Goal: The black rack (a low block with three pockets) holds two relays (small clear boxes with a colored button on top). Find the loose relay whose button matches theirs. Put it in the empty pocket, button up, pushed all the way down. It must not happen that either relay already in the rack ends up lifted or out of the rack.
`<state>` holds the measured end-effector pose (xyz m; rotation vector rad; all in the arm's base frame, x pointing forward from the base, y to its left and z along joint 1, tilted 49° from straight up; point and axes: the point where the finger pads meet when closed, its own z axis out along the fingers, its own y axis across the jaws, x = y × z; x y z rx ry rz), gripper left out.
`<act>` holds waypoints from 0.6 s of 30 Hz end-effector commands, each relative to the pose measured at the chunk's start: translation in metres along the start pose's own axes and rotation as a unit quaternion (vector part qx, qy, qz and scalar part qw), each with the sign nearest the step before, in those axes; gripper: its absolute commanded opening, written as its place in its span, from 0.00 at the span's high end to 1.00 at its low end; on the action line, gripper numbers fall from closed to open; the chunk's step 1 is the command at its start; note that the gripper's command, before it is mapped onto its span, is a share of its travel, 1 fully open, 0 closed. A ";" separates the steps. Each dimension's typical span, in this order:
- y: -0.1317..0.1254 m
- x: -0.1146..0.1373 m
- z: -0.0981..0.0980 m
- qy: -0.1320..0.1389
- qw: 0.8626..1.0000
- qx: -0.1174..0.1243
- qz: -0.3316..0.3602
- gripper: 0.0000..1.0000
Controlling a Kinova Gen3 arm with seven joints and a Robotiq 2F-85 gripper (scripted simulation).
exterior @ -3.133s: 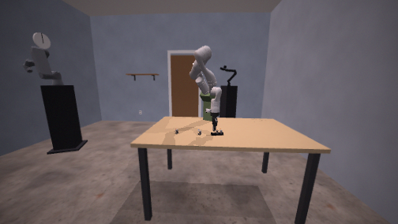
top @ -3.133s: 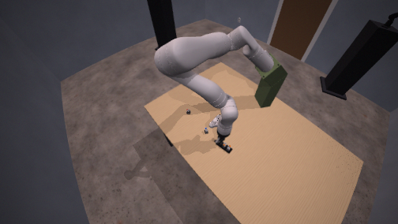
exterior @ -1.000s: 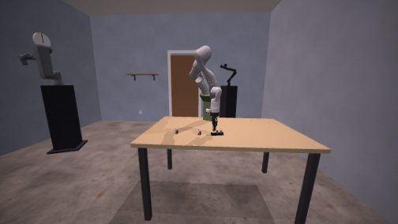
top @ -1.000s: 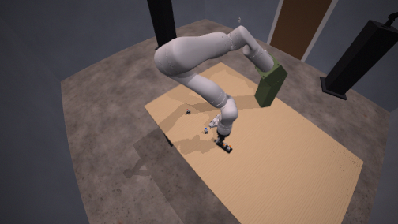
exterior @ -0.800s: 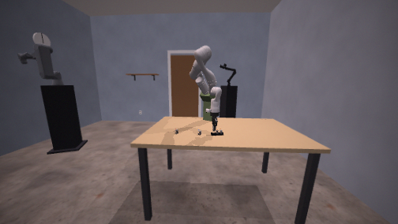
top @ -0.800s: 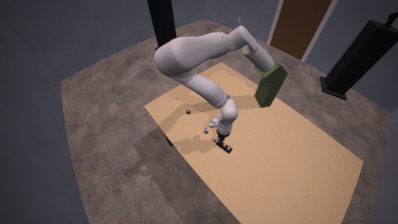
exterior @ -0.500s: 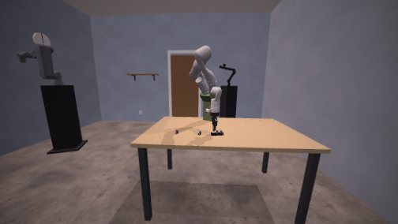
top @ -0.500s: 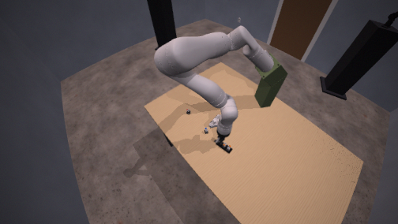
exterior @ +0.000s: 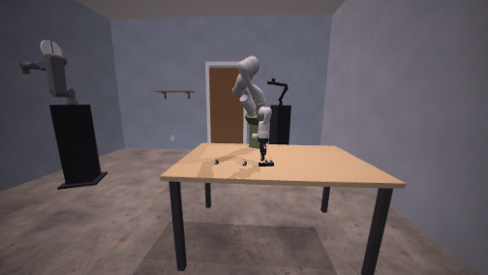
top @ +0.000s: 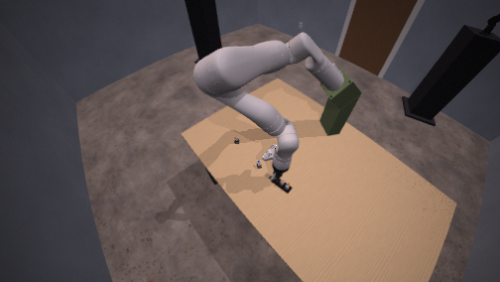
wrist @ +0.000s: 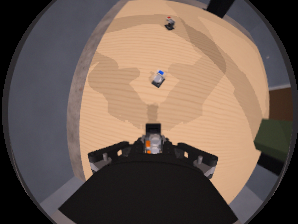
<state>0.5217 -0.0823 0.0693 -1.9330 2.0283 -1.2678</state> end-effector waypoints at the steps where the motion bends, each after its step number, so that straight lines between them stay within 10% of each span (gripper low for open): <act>1: -0.001 0.001 0.002 0.000 1.000 0.001 -0.004 1.00; 18: -0.002 0.001 0.010 0.000 1.000 0.002 -0.003 1.00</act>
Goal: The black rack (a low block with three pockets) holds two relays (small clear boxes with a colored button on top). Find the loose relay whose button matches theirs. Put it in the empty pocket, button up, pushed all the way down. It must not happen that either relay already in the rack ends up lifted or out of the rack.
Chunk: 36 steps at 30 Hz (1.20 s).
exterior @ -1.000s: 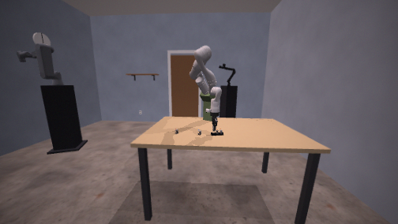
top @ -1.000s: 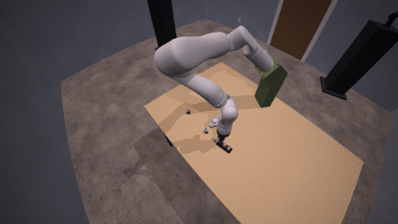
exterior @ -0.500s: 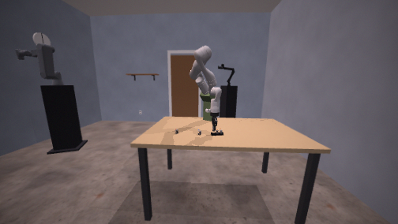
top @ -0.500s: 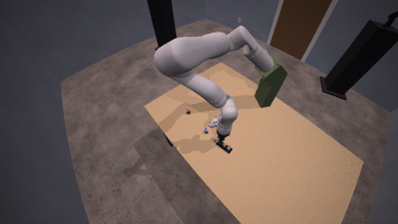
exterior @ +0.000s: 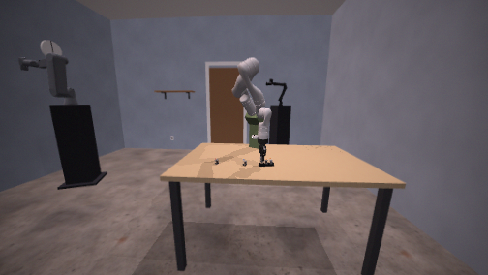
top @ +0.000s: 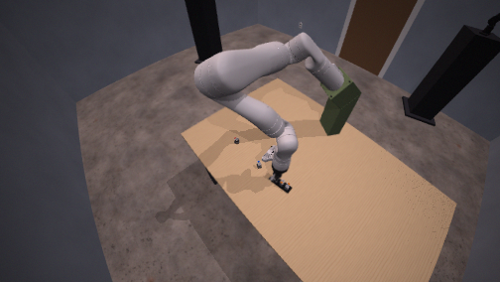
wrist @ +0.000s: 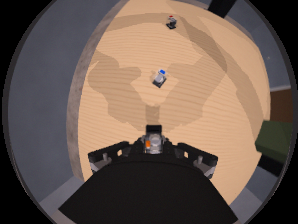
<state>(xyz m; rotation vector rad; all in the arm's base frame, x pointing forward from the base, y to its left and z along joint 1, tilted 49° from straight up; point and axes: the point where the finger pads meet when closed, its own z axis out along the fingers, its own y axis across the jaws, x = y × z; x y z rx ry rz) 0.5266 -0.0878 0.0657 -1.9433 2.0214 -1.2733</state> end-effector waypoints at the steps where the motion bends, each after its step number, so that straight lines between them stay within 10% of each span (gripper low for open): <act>1: -0.001 -0.001 0.002 -0.001 1.000 0.001 0.001 1.00; 36: 0.000 -0.001 0.007 -0.001 1.000 0.000 0.001 1.00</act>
